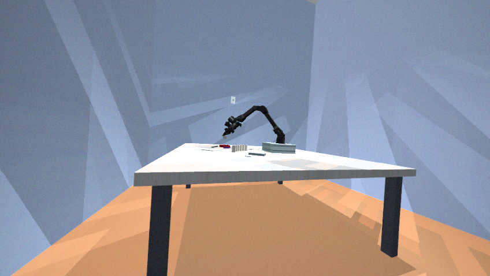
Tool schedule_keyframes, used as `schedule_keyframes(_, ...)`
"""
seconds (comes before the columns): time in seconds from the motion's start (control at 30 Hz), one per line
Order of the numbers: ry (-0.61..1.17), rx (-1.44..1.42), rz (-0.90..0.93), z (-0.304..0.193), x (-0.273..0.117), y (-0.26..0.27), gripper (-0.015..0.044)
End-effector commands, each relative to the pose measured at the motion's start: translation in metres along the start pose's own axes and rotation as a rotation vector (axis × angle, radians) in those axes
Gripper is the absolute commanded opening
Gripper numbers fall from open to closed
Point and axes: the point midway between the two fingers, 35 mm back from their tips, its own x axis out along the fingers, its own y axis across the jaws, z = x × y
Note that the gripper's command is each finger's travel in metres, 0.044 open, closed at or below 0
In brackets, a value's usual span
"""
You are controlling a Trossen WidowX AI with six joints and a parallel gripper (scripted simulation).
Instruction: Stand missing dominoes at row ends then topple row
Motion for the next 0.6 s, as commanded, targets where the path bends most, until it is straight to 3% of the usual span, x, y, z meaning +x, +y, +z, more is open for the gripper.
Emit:
schedule_keyframes(0.0,-0.087,0.02,0.016,-0.001,0.0,-0.003,0.0028)
schedule_keyframes(0.57,-0.393,0.027,0.104,-0.007,-0.018,-0.002,0.0028)
